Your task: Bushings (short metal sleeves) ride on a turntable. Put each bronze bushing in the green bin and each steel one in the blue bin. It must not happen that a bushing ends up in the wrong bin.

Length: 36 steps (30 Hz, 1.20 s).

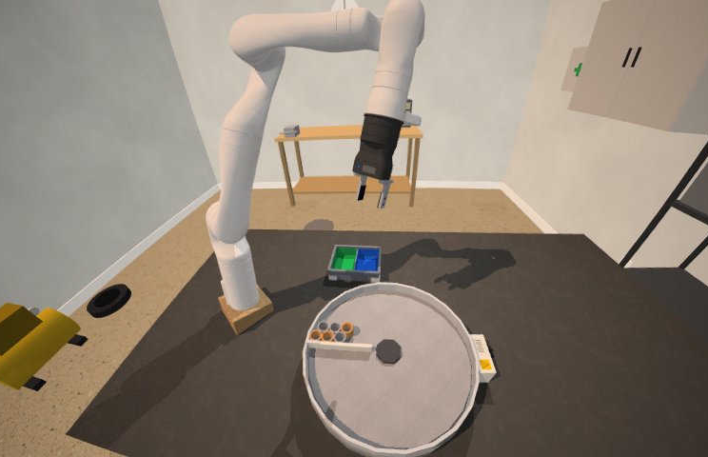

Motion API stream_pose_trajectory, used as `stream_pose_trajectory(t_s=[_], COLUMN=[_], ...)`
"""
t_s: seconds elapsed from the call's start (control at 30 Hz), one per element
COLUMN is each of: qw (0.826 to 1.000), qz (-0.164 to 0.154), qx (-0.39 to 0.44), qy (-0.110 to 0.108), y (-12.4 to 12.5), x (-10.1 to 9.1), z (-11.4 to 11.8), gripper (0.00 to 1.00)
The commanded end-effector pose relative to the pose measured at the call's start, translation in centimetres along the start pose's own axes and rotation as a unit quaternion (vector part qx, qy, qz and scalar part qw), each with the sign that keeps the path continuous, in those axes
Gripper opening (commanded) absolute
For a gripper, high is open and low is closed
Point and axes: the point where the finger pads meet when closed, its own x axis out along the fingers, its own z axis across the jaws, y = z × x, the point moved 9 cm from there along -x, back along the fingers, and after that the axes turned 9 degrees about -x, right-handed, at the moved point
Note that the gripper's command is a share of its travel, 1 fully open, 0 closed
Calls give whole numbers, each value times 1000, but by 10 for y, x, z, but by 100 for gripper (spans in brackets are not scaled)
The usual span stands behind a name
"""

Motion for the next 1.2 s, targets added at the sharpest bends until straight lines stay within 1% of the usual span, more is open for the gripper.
stream_pose_trajectory(t_s=[0.0, 0.1, 0.23, 0.3, 0.33, 1.17], qw=[998, 998, 990, 990, 986, 987], qz=[57, 57, 133, 133, 152, 149], qx=[-2, -2, -2, -2, -2, -1], qy=[-22, -22, -55, -55, -63, -63], y=[-16, -16, -30, -30, -33, -32], x=[-4, -4, -1, -1, 0, 1], z=[-11, -11, -16, -16, -18, -17], gripper=[100, 100, 100, 100, 100, 100])
